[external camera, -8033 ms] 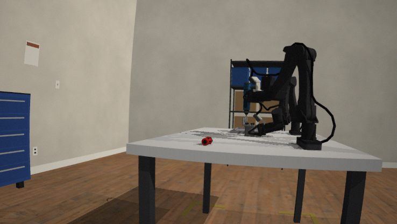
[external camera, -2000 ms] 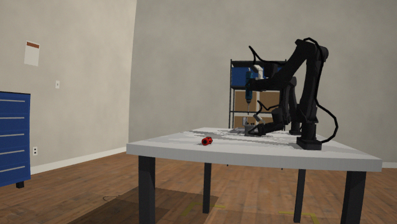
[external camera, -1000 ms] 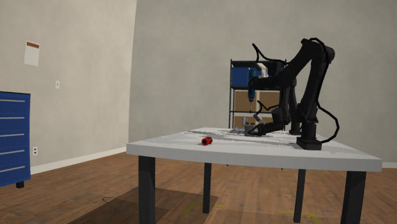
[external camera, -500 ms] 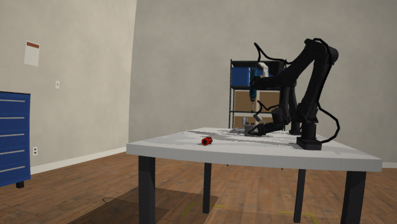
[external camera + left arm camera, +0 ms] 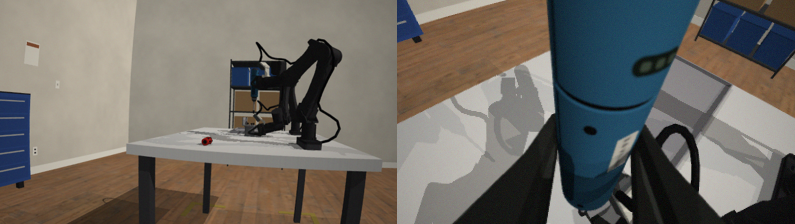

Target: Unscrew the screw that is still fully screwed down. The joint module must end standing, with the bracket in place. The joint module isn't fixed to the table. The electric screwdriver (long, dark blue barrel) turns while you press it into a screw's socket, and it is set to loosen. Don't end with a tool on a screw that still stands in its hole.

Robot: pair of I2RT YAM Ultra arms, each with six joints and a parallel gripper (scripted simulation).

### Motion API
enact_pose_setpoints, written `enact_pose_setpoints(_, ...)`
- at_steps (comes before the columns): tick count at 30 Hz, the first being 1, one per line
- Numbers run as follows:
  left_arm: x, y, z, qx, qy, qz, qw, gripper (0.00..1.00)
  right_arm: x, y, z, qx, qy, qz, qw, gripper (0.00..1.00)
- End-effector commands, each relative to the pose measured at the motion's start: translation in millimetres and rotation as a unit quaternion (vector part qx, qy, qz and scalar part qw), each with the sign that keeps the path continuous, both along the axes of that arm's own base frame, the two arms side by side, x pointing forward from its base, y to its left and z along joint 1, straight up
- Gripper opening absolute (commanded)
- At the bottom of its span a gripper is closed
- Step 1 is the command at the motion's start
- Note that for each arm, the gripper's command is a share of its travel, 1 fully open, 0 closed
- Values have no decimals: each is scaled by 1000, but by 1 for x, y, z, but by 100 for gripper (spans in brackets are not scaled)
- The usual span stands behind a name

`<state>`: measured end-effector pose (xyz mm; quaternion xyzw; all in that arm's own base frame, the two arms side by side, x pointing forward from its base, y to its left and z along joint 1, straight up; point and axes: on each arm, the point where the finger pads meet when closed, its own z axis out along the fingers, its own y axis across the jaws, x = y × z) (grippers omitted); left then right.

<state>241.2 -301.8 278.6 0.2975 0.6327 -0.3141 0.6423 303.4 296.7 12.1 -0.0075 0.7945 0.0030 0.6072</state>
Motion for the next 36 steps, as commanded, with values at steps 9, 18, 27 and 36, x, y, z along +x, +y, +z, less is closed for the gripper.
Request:
enact_pose_setpoints(9,-9,6,43,-49,-44,0,998,42,1,1,4,5,-4,-2,1000,59)
enact_pose_setpoints(18,-10,7,44,-50,-45,-1,998,42,1,1,4,5,-4,-2,1000,59)
enact_pose_setpoints(27,-12,9,29,-38,-36,-2,999,42,1,1,4,5,-4,-2,1000,59)
enact_pose_setpoints(36,-13,9,37,-45,-41,-1,998,42,1,1,4,5,-4,-2,1000,59)
